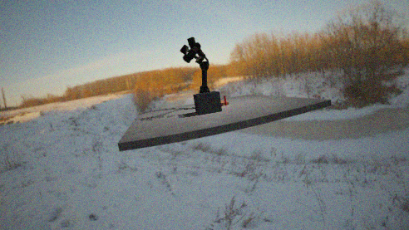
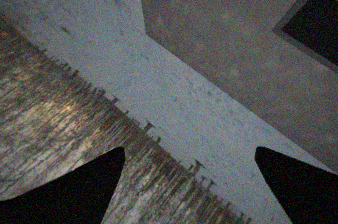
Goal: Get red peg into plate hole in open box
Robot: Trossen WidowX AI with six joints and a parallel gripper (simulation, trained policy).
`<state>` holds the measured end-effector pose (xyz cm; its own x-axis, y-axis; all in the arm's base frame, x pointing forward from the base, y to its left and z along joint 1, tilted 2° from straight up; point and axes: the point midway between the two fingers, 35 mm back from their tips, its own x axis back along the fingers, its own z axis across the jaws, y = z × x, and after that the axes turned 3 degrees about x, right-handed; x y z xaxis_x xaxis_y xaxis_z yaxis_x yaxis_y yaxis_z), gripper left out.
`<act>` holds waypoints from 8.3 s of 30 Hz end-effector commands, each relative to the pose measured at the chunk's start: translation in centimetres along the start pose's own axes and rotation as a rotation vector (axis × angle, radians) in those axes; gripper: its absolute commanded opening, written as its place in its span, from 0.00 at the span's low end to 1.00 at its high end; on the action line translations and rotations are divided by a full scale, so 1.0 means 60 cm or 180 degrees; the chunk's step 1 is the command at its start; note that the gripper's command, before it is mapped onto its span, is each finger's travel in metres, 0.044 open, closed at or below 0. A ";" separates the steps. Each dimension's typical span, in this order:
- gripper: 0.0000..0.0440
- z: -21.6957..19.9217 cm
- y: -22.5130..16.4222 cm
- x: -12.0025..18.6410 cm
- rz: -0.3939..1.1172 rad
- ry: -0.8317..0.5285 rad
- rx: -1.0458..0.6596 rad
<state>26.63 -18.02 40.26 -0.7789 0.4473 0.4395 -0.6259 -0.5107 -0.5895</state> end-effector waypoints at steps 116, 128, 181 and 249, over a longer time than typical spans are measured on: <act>0.00 -0.703 0.156 0.089 0.0819 -0.4304 0.3768; 0.00 -0.632 0.105 0.115 0.1249 -0.3948 0.3827; 0.00 -0.367 0.097 -0.013 0.0533 -0.2982 0.4020; 0.34 -0.433 0.208 -0.259 0.0880 -0.3513 0.4405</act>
<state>31.99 -12.39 9.78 -0.1878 -0.0715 0.9796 0.3662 -0.9305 0.0023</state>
